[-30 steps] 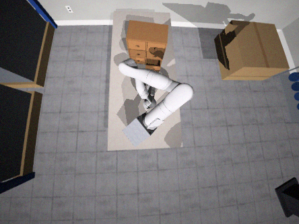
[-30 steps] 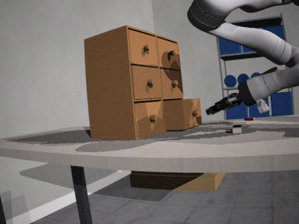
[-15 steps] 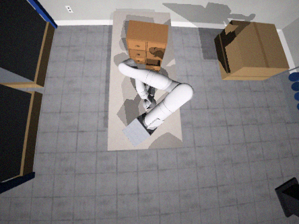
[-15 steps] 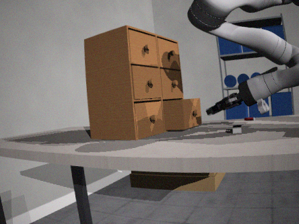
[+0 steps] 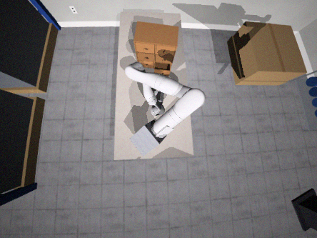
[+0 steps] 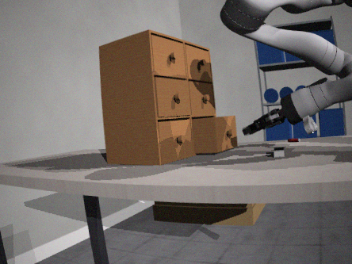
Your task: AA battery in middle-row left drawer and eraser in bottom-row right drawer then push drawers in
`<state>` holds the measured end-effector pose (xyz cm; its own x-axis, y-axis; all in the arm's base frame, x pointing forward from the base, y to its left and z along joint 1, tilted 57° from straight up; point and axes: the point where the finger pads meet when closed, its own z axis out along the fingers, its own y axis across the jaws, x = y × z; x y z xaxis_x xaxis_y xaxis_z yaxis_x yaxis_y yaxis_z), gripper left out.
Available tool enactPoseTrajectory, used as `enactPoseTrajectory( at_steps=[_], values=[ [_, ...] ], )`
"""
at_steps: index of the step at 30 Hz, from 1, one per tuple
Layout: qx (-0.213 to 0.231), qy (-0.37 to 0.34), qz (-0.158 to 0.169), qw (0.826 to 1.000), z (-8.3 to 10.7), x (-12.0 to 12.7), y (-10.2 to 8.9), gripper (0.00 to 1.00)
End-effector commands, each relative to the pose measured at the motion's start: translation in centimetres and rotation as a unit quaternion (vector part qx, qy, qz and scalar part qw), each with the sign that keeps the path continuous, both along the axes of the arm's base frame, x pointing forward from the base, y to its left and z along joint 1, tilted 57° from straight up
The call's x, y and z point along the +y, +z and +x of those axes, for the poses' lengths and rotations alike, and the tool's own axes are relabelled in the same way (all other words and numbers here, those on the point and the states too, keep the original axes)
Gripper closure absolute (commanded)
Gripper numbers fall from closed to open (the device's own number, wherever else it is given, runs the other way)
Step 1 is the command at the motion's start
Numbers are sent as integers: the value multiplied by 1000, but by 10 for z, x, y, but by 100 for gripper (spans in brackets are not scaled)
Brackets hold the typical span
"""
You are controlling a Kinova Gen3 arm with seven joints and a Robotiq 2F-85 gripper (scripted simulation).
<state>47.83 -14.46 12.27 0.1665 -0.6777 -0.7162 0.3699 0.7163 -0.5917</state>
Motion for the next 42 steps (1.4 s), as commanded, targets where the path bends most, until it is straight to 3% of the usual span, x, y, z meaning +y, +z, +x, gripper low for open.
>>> enactPoseTrajectory(
  at_steps=[1,42],
  values=[
    [-1,2,1,1000,1,4,-1,67],
    [-1,2,1,1000,3,57,-30,67]
  ],
)
